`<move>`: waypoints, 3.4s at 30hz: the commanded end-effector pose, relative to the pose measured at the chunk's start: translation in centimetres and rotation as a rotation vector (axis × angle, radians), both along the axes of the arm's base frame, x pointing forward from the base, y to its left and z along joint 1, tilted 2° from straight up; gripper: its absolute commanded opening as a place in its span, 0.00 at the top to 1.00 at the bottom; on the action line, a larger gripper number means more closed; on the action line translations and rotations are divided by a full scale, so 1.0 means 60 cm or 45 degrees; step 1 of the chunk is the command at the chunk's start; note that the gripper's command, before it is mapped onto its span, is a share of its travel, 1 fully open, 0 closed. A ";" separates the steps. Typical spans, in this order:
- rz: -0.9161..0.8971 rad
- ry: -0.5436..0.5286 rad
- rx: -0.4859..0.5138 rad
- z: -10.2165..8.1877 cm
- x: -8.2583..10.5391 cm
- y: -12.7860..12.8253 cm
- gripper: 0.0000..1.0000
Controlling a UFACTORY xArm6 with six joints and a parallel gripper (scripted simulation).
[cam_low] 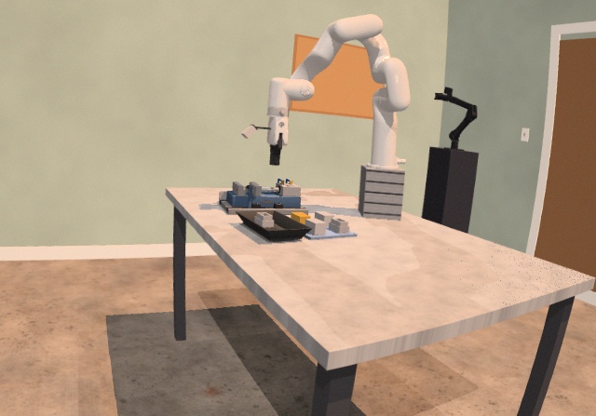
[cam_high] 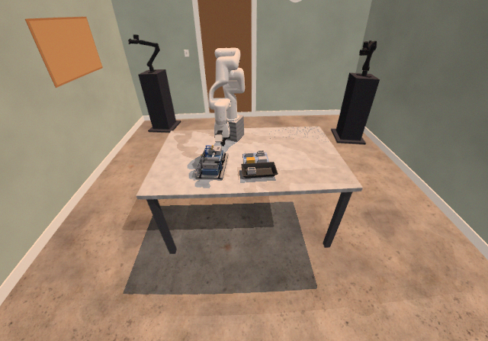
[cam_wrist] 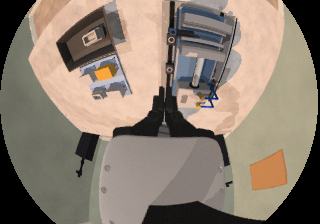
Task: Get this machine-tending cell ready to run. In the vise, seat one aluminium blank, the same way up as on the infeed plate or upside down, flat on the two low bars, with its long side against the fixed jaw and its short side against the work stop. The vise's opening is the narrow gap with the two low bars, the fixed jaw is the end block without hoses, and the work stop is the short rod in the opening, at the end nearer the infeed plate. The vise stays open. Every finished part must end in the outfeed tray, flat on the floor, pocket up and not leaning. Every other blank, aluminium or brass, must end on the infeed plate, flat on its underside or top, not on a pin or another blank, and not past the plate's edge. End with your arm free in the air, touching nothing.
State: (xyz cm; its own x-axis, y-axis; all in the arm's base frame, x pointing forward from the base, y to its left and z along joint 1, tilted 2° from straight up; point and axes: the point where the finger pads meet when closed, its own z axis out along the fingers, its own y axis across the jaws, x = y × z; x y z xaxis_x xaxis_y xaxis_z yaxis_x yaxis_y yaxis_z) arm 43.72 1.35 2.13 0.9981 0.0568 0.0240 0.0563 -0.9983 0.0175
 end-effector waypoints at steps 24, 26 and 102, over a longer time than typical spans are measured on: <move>0.003 -0.008 0.008 0.004 -0.031 -0.147 1.00; 0.003 -0.008 0.008 0.004 -0.031 -0.147 1.00; -1.574 -0.026 0.050 -0.007 -0.205 0.372 1.00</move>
State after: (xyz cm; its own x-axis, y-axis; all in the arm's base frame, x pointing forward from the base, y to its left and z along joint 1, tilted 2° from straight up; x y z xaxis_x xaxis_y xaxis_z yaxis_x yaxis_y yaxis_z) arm 33.24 21.07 1.65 0.5005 -0.8653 -0.0270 -0.8657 -0.5000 -0.0244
